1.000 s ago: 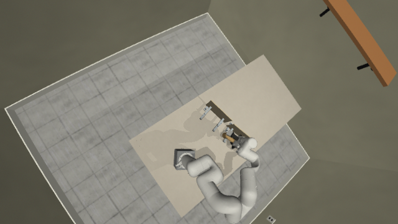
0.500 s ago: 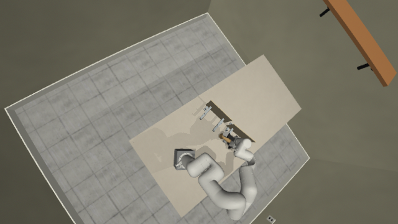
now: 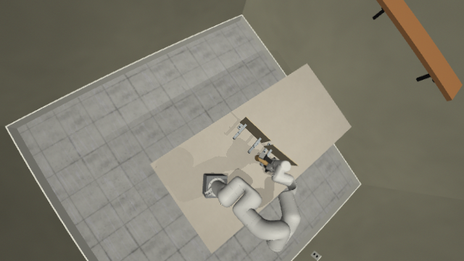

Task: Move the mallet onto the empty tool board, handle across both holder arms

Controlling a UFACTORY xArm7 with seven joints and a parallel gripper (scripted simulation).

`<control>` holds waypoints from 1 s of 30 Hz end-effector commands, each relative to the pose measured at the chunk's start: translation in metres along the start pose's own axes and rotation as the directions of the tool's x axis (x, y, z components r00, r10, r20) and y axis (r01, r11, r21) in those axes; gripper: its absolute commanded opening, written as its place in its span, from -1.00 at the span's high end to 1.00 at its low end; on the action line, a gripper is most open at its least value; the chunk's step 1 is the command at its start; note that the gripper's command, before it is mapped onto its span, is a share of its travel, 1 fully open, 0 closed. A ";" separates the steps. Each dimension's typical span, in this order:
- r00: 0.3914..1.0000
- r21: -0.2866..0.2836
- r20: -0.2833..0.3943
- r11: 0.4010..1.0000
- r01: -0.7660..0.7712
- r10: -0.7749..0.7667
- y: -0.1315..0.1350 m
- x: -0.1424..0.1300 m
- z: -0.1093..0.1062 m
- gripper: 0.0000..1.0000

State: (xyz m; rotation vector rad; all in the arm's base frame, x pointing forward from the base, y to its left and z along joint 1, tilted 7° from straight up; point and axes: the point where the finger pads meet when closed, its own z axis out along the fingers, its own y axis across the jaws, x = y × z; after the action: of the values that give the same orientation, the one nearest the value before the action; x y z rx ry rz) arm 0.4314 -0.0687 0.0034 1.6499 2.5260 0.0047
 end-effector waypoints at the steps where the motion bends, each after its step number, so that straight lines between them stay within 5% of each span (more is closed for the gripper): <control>1: 1.000 -0.003 0.002 1.000 0.001 -0.001 0.001 0.000 0.003 1.00; 17: 1.000 -0.003 0.002 1.000 0.001 -0.001 0.001 0.000 0.005 1.00; 18: 1.000 -0.003 0.002 1.000 0.001 -0.001 0.001 0.000 0.005 -1.00; 30: 1.000 -0.003 0.002 1.000 0.001 -0.001 0.001 0.000 0.005 -1.00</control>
State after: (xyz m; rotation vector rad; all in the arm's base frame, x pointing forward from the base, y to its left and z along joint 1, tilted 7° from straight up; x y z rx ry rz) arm 0.4321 -0.0689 -0.0026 1.6495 2.5259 0.0051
